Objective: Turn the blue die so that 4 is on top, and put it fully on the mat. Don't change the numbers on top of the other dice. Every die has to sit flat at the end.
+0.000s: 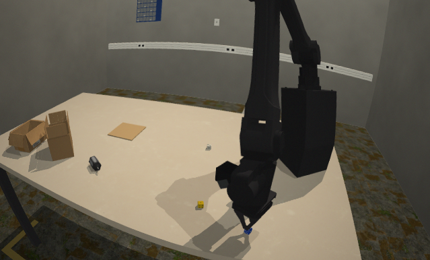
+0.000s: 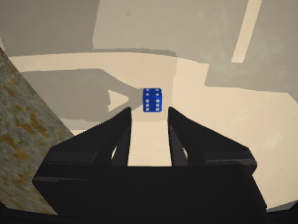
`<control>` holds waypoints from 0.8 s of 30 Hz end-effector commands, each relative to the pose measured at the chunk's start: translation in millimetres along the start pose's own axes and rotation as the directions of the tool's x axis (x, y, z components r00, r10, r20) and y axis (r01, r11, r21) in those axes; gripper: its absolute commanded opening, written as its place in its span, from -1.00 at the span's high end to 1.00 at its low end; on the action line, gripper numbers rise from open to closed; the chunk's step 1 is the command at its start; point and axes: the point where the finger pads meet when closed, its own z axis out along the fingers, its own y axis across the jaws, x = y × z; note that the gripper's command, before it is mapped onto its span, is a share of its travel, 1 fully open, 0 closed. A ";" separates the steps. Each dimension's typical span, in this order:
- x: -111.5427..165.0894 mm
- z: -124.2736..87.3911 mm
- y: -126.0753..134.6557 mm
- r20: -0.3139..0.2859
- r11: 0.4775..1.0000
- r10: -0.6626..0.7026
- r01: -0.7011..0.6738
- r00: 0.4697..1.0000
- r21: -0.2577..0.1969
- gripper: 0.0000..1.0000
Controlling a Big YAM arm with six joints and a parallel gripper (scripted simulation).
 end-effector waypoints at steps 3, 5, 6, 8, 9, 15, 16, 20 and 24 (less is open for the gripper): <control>-3.0 8.0 8.3 0.001 1.000 -0.005 0.005 1.000 0.003 0.40; -3.0 8.0 8.3 0.001 1.000 -0.005 0.005 1.000 0.003 0.40; -3.0 8.0 8.3 0.001 1.000 -0.005 0.005 1.000 0.003 0.40; -3.0 8.0 8.3 0.001 1.000 -0.005 0.005 1.000 0.003 0.40; -3.0 8.0 8.3 0.001 1.000 -0.005 0.005 1.000 0.003 0.40; -2.9 8.0 8.3 0.001 1.000 -0.005 0.005 1.000 0.003 0.40; -2.9 8.0 8.4 0.001 1.000 -0.005 0.005 1.000 0.002 0.40; -2.8 8.0 9.1 0.000 1.000 -0.004 0.004 1.000 -0.003 0.40; -2.7 8.0 9.3 0.000 1.000 -0.003 0.003 1.000 -0.007 0.40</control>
